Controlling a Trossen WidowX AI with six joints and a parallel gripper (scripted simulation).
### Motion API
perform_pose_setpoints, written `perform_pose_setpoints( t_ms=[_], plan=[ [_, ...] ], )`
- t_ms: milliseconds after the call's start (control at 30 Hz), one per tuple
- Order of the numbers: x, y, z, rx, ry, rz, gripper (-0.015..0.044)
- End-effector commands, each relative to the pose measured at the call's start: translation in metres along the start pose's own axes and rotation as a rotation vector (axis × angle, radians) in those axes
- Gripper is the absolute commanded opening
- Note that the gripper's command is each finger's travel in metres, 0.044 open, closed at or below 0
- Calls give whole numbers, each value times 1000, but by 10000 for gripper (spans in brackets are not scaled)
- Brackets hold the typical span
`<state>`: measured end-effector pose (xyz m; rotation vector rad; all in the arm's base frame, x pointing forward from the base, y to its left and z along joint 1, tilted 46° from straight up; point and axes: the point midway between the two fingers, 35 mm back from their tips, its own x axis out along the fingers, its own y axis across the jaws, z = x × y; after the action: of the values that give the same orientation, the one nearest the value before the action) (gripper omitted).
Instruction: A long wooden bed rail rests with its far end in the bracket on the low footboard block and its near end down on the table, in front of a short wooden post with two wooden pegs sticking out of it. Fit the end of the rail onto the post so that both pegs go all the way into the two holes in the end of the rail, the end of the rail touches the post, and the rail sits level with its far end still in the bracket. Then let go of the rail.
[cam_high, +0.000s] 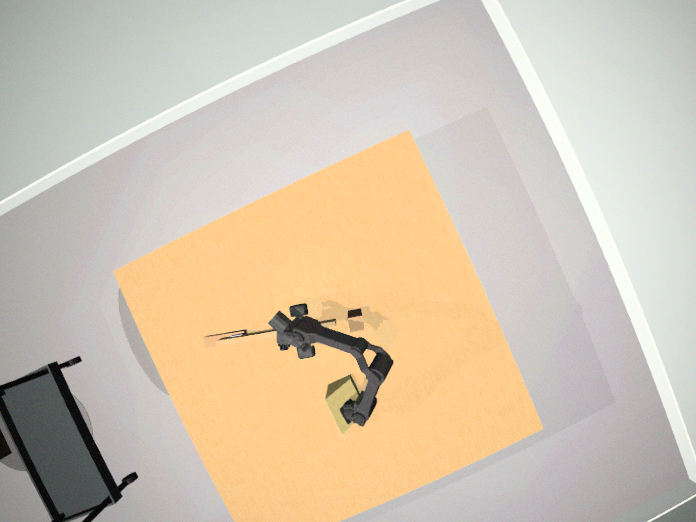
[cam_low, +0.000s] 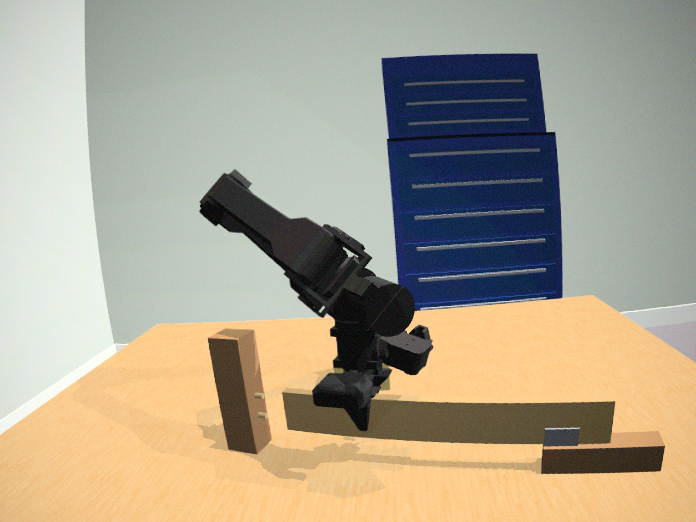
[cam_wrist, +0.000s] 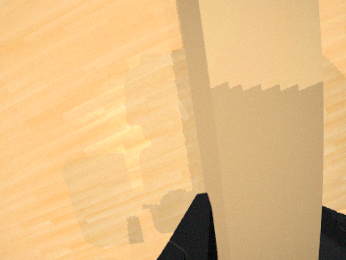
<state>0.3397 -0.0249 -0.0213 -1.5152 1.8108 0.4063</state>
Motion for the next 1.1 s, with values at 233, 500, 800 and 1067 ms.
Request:
perform_pose_setpoints(
  t_ms=[233, 500, 800, 1067],
  plan=[
    [0, 0, 0, -1, -5, -3, 0],
    [-1, 0, -1, -1, -5, -3, 0],
    [-2, 0, 2, -1, -5, -3, 0],
    [-3, 0, 3, -1, -5, -3, 0]
  ],
)
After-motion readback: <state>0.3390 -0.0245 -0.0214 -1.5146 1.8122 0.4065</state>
